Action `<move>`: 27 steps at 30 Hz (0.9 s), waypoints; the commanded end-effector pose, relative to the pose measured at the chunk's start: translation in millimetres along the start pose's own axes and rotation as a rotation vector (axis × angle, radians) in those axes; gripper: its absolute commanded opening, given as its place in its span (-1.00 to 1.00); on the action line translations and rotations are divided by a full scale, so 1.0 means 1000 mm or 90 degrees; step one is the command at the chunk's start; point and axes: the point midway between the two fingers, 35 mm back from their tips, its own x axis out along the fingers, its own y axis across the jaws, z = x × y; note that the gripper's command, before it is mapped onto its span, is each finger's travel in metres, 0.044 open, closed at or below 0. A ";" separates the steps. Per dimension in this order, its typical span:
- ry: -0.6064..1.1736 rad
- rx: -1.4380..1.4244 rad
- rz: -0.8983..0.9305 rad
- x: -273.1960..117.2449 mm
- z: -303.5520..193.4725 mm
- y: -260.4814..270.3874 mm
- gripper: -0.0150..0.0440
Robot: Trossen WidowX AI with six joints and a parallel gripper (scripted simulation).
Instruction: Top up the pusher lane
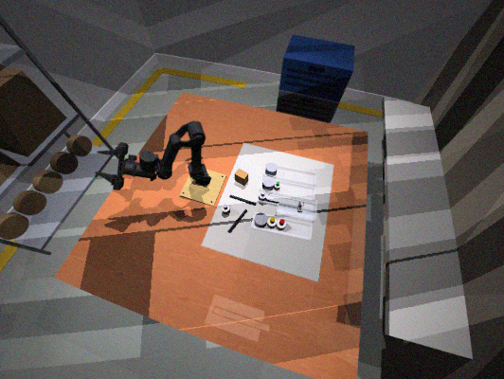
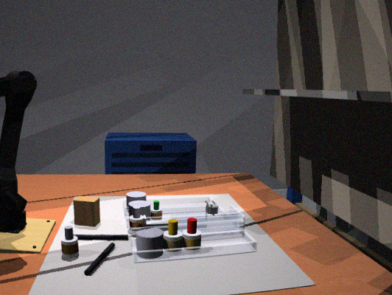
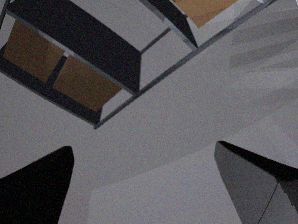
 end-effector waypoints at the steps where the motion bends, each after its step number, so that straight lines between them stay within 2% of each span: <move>1: 0.001 -0.002 -0.003 0.000 -0.001 -0.001 0.95; 5: 0.021 -0.063 -0.069 -0.001 -0.019 -0.028 1.00; 11: 0.128 -0.259 -0.253 -0.026 -0.075 -0.103 1.00; 19: 0.355 -0.550 -0.445 -0.096 -0.135 -0.179 1.00; 27: 0.643 -0.785 -0.521 -0.183 -0.176 -0.211 1.00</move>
